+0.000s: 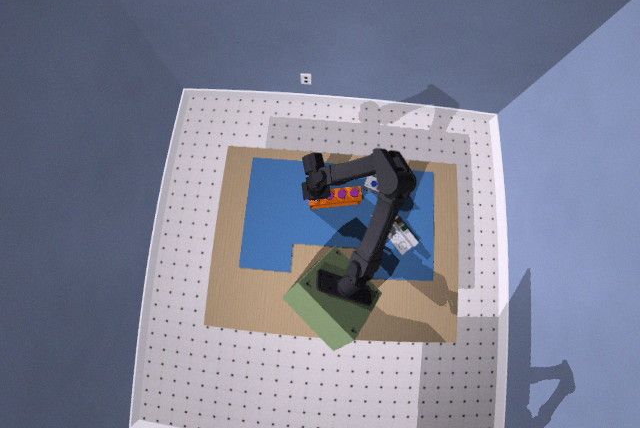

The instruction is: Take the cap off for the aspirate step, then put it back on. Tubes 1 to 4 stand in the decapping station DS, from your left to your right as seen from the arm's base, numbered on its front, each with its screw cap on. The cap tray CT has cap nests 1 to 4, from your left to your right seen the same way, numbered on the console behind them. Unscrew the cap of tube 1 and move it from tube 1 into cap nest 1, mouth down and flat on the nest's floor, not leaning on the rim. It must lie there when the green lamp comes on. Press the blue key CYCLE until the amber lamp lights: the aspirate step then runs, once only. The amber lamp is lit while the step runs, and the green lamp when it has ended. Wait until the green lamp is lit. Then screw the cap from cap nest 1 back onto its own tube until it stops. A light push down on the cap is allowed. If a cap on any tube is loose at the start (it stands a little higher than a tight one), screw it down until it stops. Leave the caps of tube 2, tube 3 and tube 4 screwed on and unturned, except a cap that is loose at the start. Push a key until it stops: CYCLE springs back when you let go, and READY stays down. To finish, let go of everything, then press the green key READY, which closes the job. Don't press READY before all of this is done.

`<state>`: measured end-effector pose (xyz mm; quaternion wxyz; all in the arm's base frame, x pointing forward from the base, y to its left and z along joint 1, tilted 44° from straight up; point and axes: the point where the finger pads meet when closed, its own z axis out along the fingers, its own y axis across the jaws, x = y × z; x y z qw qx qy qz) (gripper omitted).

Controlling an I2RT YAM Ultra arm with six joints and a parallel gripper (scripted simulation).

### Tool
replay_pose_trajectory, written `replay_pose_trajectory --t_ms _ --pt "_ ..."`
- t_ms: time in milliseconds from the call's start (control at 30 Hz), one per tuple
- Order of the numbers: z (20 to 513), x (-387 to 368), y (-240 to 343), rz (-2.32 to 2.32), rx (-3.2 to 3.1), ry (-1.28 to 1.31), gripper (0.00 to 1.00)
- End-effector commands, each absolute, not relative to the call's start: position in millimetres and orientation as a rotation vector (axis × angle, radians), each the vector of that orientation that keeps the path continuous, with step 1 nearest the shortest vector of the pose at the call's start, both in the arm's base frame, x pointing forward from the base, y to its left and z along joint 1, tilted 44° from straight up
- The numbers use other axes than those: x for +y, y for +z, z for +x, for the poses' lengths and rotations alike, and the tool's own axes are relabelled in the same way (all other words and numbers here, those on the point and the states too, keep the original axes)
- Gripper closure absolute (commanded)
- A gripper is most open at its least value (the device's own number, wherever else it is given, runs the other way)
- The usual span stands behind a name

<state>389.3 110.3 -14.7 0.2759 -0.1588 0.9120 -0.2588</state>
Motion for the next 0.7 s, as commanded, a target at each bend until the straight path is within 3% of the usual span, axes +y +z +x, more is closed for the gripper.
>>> replay_pose_trajectory --t_ms 0,233,667 --pt "381.8 116.6 -7.6 -0.433 2.449 -0.697 1.00" --pt "376.7 119.9 -1.5 -0.433 2.449 -0.697 1.00" --pt "363.5 42.7 28.9 0.565 2.321 -0.330 1.00"
